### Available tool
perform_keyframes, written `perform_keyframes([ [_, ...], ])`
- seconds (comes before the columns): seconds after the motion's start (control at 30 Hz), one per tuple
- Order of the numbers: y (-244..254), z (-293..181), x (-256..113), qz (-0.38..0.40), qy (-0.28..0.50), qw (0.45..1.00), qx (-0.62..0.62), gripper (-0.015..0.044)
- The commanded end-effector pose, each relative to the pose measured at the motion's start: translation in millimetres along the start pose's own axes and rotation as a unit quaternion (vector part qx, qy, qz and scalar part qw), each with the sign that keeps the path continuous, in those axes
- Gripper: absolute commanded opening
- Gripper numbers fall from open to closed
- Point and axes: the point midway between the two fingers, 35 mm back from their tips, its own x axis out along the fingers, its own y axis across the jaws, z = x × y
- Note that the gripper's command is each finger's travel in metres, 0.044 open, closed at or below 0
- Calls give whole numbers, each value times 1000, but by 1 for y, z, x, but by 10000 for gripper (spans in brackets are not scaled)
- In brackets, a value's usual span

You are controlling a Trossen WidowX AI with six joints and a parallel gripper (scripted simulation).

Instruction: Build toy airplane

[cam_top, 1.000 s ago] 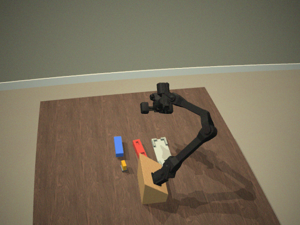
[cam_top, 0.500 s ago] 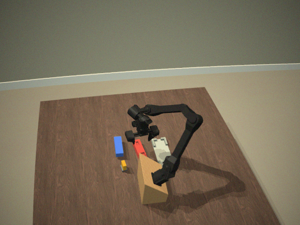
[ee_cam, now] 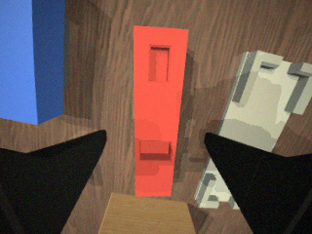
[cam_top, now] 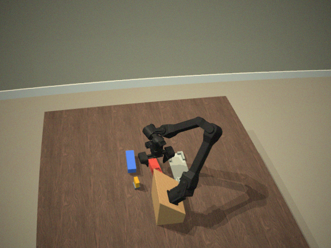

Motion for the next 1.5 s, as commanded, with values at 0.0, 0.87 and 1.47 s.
perform_keyframes([
  [0.0,0,-1,6,-2,1,1000,-3,440],
  [0.87,-1,-2,47,-3,1,1000,-3,440],
  [1.47,-1,-2,48,-3,1,1000,-3,157],
])
